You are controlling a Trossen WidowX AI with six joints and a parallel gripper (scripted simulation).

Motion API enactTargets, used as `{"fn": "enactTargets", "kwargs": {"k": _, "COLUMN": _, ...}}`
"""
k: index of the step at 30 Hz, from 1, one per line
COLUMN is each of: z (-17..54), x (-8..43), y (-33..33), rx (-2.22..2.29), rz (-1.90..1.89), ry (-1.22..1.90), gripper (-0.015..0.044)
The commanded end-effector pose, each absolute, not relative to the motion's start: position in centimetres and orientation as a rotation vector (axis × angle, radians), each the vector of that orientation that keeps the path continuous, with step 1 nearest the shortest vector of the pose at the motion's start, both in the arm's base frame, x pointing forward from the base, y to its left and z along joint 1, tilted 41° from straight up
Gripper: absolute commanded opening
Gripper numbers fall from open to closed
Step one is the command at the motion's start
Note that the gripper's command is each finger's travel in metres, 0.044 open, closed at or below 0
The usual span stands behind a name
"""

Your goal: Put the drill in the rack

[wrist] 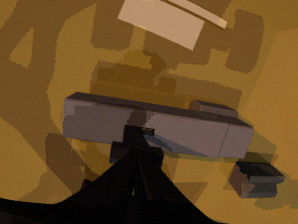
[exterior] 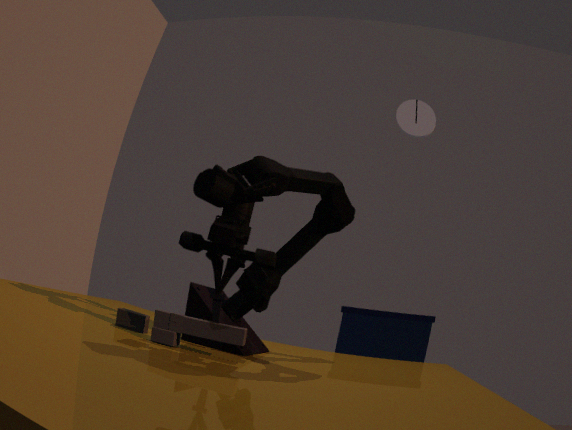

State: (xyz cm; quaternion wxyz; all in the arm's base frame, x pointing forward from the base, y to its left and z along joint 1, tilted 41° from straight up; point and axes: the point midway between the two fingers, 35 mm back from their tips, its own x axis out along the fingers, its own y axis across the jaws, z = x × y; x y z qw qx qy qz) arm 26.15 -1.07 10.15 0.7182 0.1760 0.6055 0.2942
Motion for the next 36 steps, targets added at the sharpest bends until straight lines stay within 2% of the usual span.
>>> {"fn": "enactTargets", "kwargs": {"k": 1, "z": 8.93, "x": 25.50, "y": 0.03, "rx": 0.408, "rz": 0.677, "ry": 1.379, "gripper": 0.0000}}
{"fn": "enactTargets", "kwargs": {"k": 36, "z": 8.11, "x": 25.44, "y": 0.86, "rx": 0.409, "rz": 0.678, "ry": 1.379, "gripper": 0.0000}}
